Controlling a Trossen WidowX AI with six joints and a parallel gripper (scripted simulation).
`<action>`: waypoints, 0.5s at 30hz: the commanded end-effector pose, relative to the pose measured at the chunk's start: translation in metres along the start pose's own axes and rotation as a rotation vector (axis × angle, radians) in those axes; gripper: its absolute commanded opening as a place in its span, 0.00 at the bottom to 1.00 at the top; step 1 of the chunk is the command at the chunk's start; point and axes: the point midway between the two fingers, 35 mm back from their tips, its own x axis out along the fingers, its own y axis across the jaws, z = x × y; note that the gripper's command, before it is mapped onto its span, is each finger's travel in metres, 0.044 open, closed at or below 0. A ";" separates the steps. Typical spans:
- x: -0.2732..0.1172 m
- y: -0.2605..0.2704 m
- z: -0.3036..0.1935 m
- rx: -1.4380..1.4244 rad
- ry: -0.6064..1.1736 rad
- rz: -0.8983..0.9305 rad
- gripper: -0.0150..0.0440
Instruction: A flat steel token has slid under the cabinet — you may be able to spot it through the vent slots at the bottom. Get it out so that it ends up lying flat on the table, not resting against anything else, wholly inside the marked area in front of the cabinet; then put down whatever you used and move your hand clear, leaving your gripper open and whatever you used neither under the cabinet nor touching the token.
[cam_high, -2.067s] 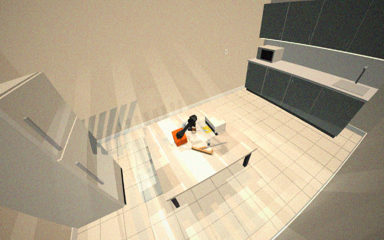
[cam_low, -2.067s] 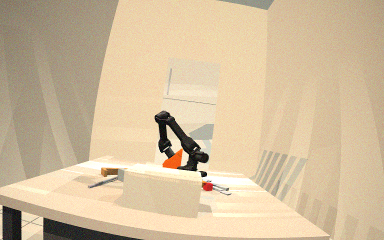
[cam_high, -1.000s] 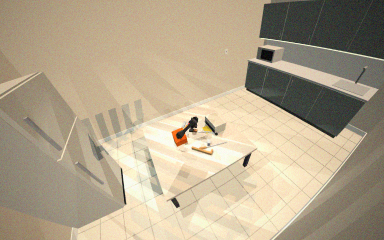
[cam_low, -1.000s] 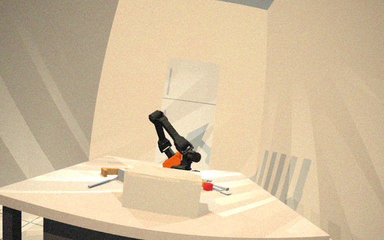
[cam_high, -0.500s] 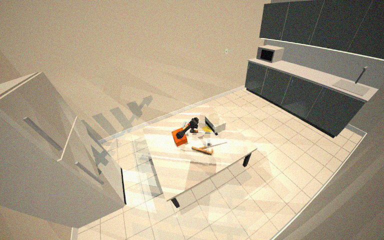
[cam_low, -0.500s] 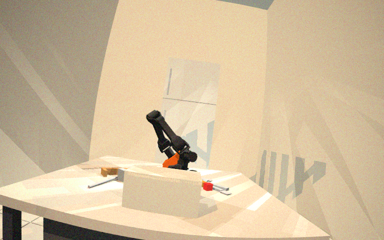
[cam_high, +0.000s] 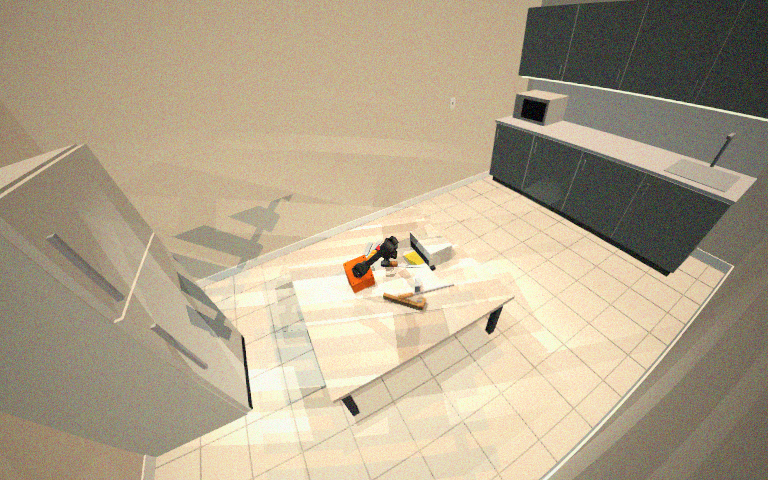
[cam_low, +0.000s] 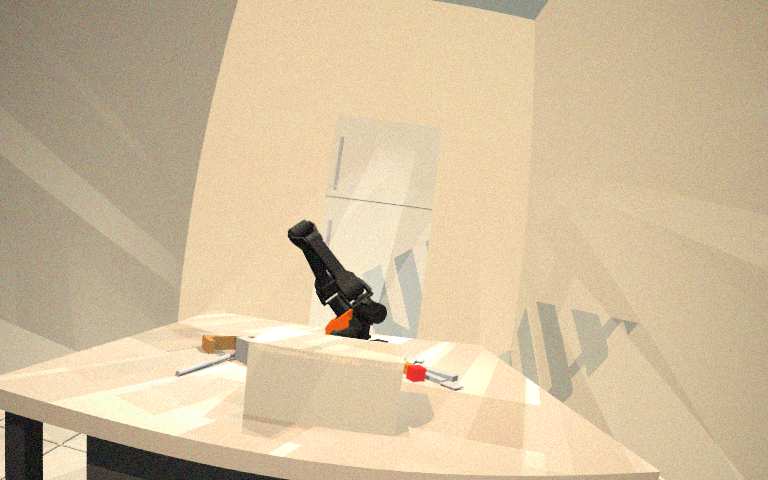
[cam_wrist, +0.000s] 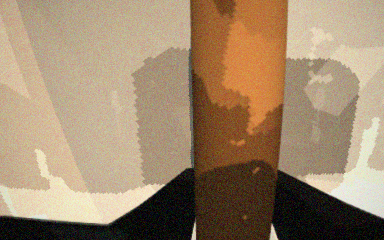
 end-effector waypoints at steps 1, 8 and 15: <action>-0.001 -0.004 0.004 0.000 -0.004 0.002 0.25; -0.001 -0.010 0.010 0.000 -0.004 0.001 0.25; -0.001 -0.017 0.015 0.000 -0.004 0.001 0.25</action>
